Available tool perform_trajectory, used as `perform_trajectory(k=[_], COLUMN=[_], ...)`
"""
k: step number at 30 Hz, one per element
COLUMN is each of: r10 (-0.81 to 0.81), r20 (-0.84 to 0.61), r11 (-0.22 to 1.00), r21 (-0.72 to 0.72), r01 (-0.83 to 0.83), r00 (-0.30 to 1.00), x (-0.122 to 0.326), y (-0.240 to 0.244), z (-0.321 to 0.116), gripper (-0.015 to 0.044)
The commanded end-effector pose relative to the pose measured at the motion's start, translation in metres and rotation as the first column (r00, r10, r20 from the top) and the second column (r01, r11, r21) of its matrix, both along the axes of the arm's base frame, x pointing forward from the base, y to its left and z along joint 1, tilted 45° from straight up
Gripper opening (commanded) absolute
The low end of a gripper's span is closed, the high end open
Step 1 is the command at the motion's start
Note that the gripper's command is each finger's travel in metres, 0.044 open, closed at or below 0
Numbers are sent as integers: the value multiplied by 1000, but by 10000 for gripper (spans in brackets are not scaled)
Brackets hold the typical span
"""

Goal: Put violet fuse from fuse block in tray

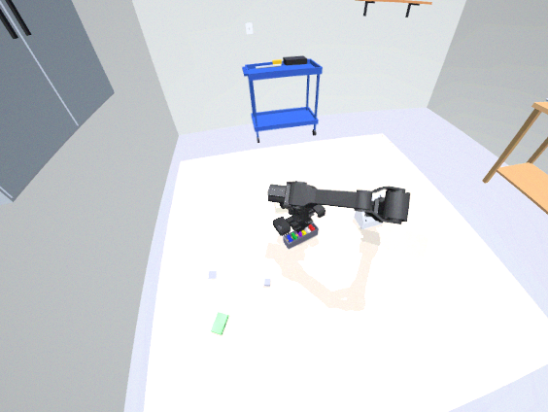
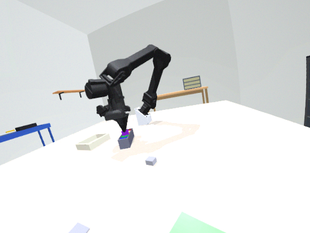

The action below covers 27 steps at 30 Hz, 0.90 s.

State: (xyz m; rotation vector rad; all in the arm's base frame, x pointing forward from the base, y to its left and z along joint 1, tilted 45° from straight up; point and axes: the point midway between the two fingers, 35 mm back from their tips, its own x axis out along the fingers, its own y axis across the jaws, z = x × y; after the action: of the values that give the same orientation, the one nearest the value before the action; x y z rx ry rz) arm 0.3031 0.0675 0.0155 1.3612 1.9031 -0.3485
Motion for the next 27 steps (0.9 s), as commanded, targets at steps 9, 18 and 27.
perform_trajectory(k=[9,18,27], r10=[3,2,2], r20=[2,2,2], r11=[1000,1000,1000], r21=[-5,-4,-4], r01=[-3,-2,-2], r00=[1000,1000,1000], x=[1,2,2], y=[-5,-8,-11], z=[4,7,10], gripper=[0,0,0])
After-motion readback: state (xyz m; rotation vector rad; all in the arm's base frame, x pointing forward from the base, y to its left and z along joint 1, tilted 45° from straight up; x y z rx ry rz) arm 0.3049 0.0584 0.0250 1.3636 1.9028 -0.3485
